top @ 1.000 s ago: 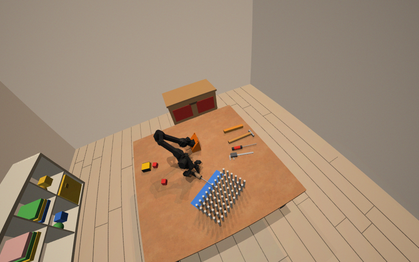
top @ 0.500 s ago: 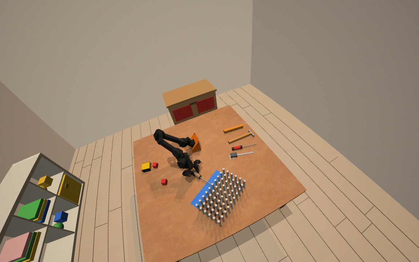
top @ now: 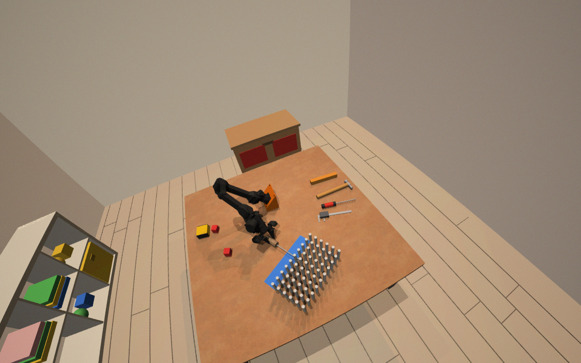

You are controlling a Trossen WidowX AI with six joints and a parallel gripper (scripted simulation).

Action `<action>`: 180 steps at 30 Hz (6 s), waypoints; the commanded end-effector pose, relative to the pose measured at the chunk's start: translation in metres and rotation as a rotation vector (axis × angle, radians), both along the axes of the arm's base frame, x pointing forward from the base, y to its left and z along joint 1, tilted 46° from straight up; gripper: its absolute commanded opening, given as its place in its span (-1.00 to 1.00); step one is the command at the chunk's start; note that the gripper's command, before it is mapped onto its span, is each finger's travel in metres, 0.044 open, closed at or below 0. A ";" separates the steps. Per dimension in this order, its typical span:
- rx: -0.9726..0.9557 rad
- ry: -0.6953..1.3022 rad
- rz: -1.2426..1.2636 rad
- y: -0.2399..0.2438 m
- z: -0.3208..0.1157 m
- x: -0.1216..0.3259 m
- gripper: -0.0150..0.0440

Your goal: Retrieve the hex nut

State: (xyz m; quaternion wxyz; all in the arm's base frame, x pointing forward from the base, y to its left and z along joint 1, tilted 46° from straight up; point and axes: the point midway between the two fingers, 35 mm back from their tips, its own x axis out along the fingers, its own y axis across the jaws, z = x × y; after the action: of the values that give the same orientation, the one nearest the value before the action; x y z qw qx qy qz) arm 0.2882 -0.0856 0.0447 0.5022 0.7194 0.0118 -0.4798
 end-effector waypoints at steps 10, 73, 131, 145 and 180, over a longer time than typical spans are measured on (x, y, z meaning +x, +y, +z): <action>0.004 0.002 0.008 -0.001 0.002 -0.005 -0.49; 0.006 -0.001 0.005 0.004 0.020 -0.016 -0.49; 0.024 -0.113 -0.126 0.062 0.139 -0.037 -0.49; 0.033 -0.449 -0.436 0.014 0.196 -0.041 -0.49; 0.013 -1.221 -1.056 -0.068 0.309 -0.124 -0.49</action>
State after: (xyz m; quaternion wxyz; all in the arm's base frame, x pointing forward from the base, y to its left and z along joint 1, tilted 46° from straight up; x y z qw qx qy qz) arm 0.1683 -0.1518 0.3497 0.1324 0.7723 -0.5923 -0.1874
